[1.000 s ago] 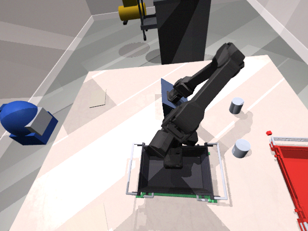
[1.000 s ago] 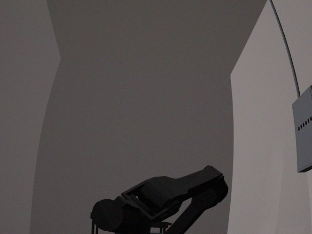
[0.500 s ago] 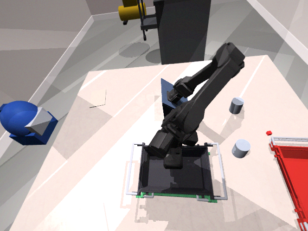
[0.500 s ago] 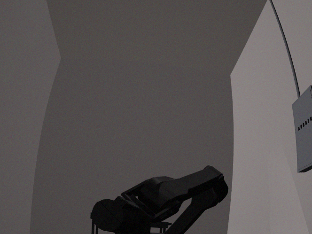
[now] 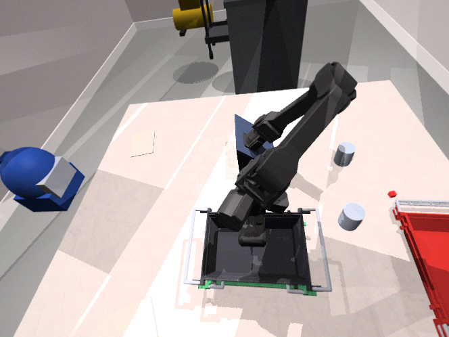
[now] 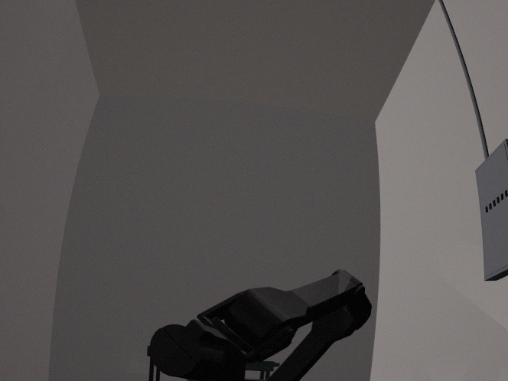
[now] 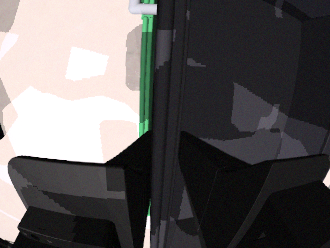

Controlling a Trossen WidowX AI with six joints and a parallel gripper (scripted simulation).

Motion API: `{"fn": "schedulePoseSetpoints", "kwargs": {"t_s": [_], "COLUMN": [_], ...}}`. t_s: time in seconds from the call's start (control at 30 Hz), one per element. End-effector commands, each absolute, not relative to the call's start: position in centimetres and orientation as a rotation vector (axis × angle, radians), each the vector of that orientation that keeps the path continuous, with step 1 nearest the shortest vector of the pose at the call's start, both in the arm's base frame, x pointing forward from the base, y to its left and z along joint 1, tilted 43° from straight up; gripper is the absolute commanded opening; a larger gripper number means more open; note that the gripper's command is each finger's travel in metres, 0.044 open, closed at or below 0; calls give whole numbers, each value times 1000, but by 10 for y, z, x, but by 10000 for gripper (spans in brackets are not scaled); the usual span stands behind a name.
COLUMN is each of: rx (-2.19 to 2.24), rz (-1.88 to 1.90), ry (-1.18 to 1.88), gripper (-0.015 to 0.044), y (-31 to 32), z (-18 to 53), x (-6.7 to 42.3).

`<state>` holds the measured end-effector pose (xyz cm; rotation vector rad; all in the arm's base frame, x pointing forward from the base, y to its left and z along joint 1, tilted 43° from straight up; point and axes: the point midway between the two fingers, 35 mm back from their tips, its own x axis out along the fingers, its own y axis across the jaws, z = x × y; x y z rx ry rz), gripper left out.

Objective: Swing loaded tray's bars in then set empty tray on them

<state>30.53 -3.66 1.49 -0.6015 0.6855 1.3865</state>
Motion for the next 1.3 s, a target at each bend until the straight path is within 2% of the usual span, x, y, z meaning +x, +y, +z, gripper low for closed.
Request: {"fn": "schedulePoseSetpoints", "kwargs": {"t_s": [0.0, 1.27], "rx": [-592, -592], "rz": [1411, 1411], "ry": [698, 697], "gripper": [0, 0], "y": [-30, -25], "z": [12, 6], "x": [301, 300]}}
